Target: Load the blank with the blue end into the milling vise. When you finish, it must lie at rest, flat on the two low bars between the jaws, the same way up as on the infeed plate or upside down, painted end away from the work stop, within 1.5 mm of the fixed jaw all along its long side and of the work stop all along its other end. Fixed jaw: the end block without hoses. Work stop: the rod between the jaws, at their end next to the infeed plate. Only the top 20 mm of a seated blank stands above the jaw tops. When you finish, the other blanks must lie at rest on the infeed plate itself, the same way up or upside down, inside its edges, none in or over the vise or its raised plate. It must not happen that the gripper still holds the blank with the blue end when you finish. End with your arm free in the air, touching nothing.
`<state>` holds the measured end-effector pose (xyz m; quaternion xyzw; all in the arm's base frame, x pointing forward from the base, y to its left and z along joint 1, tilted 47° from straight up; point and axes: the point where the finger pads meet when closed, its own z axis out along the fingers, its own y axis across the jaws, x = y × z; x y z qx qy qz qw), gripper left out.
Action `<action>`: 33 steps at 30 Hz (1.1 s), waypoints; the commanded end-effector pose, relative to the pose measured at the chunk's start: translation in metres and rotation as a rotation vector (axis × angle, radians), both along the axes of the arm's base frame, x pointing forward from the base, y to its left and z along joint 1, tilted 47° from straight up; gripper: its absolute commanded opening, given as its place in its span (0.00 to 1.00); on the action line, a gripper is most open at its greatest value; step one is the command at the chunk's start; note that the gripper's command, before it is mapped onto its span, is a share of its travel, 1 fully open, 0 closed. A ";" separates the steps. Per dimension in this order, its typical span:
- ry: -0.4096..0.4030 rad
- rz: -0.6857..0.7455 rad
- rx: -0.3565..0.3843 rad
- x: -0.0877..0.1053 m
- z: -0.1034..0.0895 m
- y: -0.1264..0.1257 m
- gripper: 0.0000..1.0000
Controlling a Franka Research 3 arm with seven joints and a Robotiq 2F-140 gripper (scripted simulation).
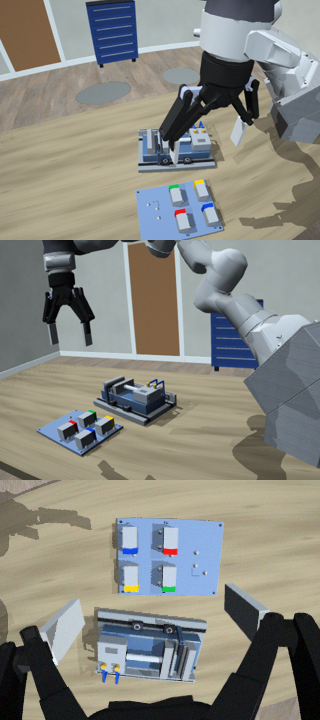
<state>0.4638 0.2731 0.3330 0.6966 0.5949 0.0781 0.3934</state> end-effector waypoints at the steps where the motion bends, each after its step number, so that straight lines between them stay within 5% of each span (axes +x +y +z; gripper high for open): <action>1: -0.056 -0.077 0.069 0.000 0.000 0.001 1.00; 25: -0.057 -0.077 0.069 0.000 0.000 0.001 1.00; 26: -0.048 -0.068 0.060 -0.001 0.000 0.001 0.40; 33: -0.048 -0.068 0.060 -0.001 0.000 0.001 0.40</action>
